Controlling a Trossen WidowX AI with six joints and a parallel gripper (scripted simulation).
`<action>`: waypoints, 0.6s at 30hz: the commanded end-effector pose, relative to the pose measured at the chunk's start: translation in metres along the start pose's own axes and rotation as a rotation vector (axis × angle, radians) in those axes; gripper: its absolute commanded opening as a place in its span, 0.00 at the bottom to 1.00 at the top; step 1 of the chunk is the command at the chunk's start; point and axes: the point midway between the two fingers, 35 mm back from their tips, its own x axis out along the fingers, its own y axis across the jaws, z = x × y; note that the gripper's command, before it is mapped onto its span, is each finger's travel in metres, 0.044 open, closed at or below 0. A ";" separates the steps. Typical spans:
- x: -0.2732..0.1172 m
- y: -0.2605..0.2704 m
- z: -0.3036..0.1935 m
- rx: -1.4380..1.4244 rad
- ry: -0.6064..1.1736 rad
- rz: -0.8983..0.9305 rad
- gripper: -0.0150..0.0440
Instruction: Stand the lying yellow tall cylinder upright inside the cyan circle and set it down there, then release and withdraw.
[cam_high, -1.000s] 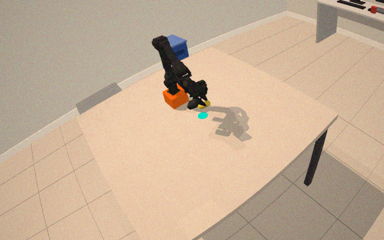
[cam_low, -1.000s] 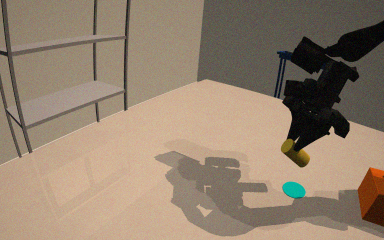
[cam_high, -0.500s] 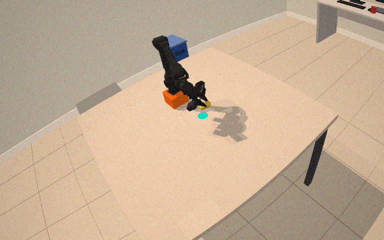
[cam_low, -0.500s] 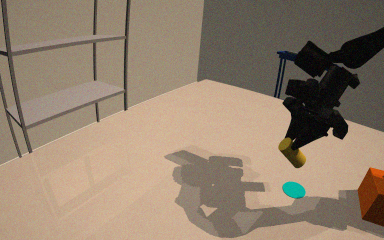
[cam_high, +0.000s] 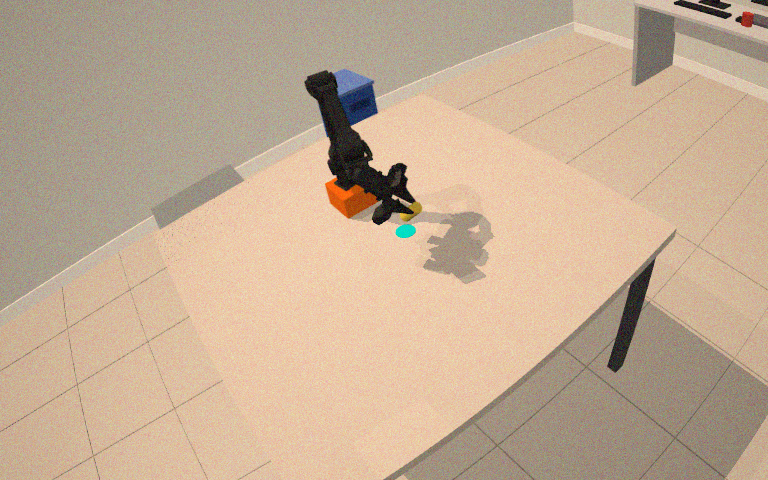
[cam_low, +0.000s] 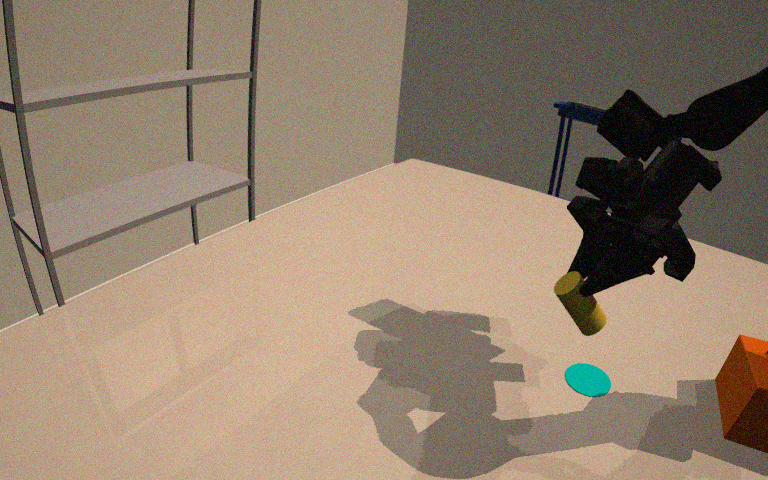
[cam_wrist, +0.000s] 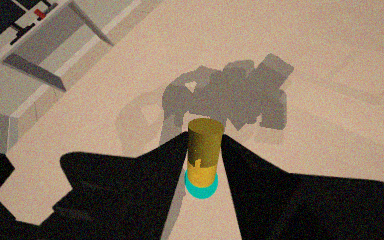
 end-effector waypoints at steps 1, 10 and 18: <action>0.000 0.000 -0.001 -0.003 -0.030 0.006 0.43; -0.002 -0.002 -0.001 -0.007 -0.093 0.012 0.43; -0.005 -0.003 -0.002 -0.012 -0.147 0.017 0.43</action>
